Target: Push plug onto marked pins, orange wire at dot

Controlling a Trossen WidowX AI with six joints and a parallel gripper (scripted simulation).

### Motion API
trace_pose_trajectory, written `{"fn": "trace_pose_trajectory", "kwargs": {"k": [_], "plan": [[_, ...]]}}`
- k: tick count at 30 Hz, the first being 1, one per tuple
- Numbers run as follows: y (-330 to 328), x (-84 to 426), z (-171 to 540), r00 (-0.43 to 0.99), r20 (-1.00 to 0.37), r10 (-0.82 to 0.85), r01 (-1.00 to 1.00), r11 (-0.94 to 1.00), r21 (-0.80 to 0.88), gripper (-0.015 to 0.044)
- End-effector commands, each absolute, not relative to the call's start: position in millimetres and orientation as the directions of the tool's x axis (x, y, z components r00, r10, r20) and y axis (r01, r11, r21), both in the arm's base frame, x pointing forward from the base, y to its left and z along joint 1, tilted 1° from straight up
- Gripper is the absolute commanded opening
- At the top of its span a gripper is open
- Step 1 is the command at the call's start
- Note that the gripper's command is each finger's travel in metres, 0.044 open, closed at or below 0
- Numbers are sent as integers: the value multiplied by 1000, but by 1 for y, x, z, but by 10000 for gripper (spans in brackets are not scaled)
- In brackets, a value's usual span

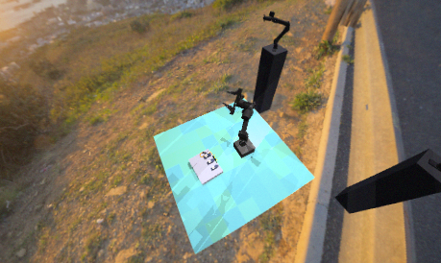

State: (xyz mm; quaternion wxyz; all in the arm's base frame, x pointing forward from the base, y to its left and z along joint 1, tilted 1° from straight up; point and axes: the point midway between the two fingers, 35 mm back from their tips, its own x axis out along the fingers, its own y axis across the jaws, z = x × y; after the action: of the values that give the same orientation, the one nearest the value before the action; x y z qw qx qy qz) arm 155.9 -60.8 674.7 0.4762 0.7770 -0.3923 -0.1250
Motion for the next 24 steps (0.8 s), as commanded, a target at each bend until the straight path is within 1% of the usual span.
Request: {"fn": "trace_pose_trajectory", "kwargs": {"k": [1, 6, 11, 24], "plan": [[-61, 156, 675, 662, 180, -728, -492, -240, 837, 374], [-60, 154, 676, 675, 192, -712, -514, -266, 816, 243], [-57, 150, 679, 705, 223, -674, -560, -335, 757, 115], [-54, 136, 685, 770, 318, -552, -627, -567, 534, 115]]}}
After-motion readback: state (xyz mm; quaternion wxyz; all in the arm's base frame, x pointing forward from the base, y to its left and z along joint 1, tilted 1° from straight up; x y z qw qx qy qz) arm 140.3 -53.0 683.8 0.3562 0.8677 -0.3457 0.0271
